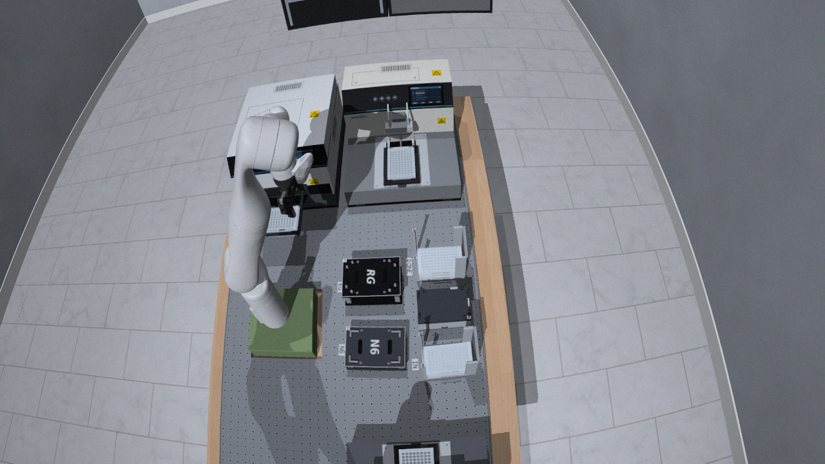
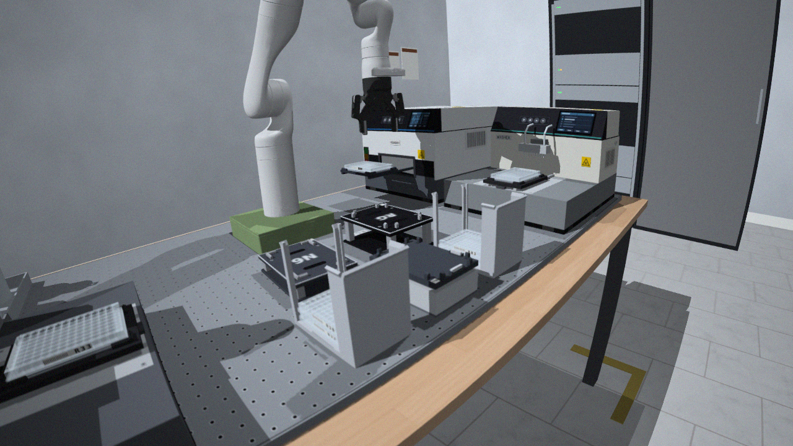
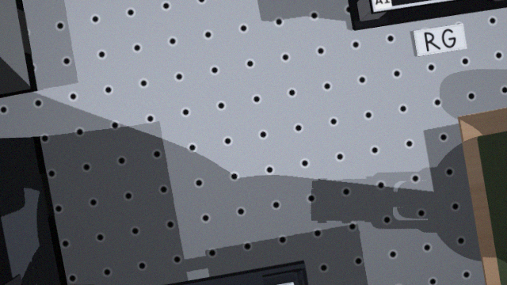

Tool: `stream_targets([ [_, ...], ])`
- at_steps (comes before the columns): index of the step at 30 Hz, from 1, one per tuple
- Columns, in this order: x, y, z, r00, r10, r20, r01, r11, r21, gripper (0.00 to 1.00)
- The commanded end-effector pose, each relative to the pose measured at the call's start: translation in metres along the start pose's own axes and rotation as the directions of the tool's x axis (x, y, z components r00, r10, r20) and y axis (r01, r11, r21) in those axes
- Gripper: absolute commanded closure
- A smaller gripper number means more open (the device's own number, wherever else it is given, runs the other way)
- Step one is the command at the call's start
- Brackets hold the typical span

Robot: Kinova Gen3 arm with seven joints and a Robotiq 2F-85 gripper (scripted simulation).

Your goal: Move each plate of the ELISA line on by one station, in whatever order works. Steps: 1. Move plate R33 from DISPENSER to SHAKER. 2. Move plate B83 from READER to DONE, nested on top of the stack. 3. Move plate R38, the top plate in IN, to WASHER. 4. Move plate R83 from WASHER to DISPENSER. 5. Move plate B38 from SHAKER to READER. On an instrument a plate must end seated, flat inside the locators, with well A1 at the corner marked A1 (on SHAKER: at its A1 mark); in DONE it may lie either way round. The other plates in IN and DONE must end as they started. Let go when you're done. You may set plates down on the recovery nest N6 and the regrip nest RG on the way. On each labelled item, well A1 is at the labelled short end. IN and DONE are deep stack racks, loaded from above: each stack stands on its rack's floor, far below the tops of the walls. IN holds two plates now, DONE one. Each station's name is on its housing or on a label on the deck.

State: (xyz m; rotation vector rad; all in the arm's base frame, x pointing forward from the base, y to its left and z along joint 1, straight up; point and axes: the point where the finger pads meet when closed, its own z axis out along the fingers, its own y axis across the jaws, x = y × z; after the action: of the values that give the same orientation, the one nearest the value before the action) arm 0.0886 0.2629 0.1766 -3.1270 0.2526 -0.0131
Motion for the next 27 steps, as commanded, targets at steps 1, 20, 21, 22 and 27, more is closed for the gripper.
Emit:
stream_targets([
  [1,0.013,-0.001,-0.001,1.000,0.000,0.000,0.000,1.000,0.003,0.00],
  [20,0.069,0.004,0.000,0.995,0.104,-0.001,-0.104,0.995,-0.001,0.00],
  [21,0.072,0.004,0.000,0.995,0.104,-0.001,-0.104,0.995,-0.001,0.00],
  [22,0.076,0.004,0.000,0.995,0.104,-0.001,-0.104,0.995,-0.001,0.00],
  [27,0.085,0.010,0.001,0.979,0.203,0.008,-0.203,0.979,0.002,0.00],
])
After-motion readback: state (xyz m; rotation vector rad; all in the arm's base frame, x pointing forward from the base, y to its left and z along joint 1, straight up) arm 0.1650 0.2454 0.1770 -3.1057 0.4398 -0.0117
